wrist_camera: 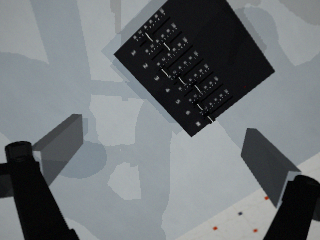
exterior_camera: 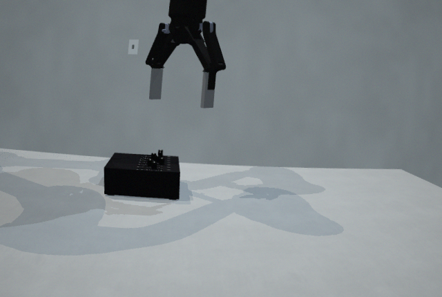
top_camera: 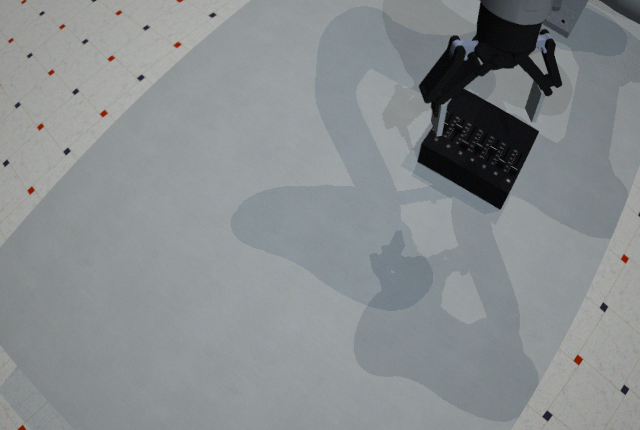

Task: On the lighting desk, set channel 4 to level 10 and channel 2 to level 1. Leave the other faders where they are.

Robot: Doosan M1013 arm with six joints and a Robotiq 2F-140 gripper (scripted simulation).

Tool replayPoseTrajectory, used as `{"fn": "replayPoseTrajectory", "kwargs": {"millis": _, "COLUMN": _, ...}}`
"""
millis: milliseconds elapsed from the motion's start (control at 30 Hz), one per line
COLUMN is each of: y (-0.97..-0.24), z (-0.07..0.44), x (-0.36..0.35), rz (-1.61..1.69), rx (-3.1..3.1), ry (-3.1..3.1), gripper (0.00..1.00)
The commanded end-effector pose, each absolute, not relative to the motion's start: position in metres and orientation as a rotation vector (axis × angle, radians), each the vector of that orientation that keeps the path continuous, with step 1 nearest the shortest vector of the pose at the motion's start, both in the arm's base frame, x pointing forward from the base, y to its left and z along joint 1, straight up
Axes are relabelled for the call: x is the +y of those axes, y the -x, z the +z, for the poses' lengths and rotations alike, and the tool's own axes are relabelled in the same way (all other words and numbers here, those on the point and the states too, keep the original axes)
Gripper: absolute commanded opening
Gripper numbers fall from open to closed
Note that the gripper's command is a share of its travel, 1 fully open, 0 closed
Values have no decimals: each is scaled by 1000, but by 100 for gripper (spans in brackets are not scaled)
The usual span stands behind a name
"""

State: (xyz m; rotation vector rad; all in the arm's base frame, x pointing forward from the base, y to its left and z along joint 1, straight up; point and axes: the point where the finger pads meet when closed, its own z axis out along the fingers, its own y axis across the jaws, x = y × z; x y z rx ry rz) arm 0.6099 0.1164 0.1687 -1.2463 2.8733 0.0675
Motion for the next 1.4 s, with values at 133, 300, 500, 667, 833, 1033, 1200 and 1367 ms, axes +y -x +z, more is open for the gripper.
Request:
{"fn": "replayPoseTrajectory", "kwargs": {"millis": 133, "y": -634, "z": 163, "x": 119, "rz": 57, "rx": 3105, "ry": 560, "gripper": 100}}
{"fn": "replayPoseTrajectory", "kwargs": {"millis": 300, "y": -635, "z": 163, "x": 120, "rz": 48, "rx": 3162, "ry": 205, "gripper": 100}}
{"fn": "replayPoseTrajectory", "kwargs": {"millis": 500, "y": -635, "z": 163, "x": 120, "rz": 24, "rx": 3181, "ry": -33, "gripper": 100}}
{"fn": "replayPoseTrajectory", "kwargs": {"millis": 667, "y": -635, "z": 163, "x": 120, "rz": 24, "rx": 3181, "ry": -33, "gripper": 100}}
{"fn": "replayPoseTrajectory", "kwargs": {"millis": 833, "y": -635, "z": 163, "x": 120, "rz": 24, "rx": 3181, "ry": -33, "gripper": 100}}
{"fn": "replayPoseTrajectory", "kwargs": {"millis": 1033, "y": -635, "z": 163, "x": 120, "rz": 24, "rx": 3181, "ry": -33, "gripper": 100}}
{"fn": "replayPoseTrajectory", "kwargs": {"millis": 1200, "y": -635, "z": 163, "x": 120, "rz": 24, "rx": 3181, "ry": -33, "gripper": 100}}
{"fn": "replayPoseTrajectory", "kwargs": {"millis": 1367, "y": -635, "z": 163, "x": 120, "rz": 24, "rx": 3181, "ry": -33, "gripper": 100}}
